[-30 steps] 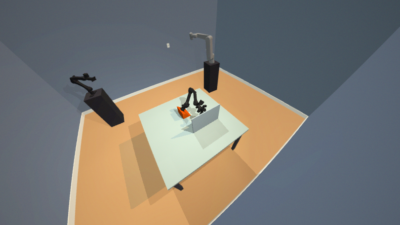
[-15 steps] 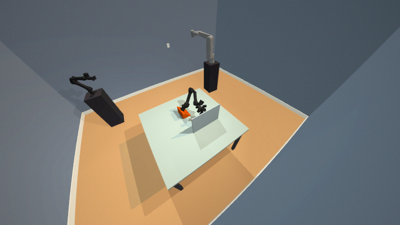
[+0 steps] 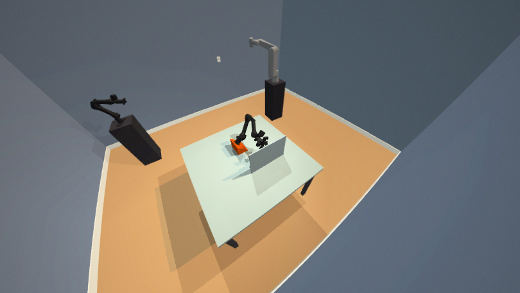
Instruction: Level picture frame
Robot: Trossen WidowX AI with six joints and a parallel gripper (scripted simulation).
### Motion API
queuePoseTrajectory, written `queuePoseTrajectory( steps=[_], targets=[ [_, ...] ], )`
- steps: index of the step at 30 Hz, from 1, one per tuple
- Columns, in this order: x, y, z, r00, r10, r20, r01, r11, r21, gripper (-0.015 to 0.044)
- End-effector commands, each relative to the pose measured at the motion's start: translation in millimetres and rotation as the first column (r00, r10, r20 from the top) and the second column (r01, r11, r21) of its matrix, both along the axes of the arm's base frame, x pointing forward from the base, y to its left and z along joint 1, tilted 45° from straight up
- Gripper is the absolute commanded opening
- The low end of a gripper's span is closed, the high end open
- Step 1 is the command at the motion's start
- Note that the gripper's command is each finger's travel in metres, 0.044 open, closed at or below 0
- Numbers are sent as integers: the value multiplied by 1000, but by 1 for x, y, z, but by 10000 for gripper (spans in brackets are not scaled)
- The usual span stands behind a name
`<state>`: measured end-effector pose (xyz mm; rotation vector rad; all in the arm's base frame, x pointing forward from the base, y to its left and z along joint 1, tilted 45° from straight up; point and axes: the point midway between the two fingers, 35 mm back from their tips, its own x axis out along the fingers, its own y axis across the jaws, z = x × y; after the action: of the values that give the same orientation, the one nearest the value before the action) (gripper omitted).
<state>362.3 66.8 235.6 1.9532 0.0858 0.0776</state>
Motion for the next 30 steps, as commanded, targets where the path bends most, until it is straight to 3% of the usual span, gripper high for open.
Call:
queuePoseTrajectory(
  steps=[1,30],
  targets=[
    [0,-3,0,1000,-6,4,6,1000,5,0],
    [1,-6,-1,1000,-6,4,6,1000,5,0]
  ],
)
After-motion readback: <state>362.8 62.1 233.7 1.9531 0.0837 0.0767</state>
